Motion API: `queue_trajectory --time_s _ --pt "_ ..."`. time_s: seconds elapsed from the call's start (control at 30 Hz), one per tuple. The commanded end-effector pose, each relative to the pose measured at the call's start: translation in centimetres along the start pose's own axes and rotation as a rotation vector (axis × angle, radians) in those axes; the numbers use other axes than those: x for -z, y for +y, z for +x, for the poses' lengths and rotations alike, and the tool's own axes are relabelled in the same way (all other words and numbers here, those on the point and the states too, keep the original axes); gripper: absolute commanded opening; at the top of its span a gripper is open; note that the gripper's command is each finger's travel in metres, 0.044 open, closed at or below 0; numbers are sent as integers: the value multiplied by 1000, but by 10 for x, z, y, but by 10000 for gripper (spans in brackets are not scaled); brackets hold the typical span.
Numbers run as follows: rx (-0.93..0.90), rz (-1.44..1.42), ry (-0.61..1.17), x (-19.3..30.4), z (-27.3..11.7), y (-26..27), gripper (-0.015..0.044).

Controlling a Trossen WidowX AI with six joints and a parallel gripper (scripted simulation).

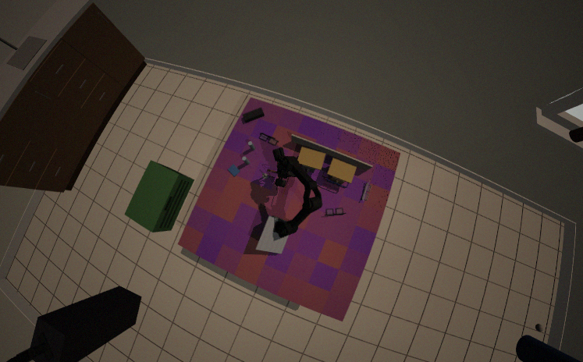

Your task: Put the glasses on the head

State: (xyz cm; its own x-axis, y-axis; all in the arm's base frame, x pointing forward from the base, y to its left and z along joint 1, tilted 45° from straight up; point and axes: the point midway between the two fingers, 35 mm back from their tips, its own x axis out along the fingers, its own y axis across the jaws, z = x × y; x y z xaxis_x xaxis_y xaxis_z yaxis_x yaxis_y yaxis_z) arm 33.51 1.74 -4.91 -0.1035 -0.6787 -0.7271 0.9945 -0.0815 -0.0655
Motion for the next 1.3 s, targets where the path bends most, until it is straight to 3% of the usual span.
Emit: queue_trajectory --time_s 0.0,0.5,0.77,1.1,1.27 --pt "0 128 3 19 -1 -1 0" --pt "0 530 -8 75 4 -12 0" --pt "0 571 -10 81 6 -13 0" --pt "-1 571 -12 80 61 -13 0" --pt "-1 571 -13 79 66 -13 0"
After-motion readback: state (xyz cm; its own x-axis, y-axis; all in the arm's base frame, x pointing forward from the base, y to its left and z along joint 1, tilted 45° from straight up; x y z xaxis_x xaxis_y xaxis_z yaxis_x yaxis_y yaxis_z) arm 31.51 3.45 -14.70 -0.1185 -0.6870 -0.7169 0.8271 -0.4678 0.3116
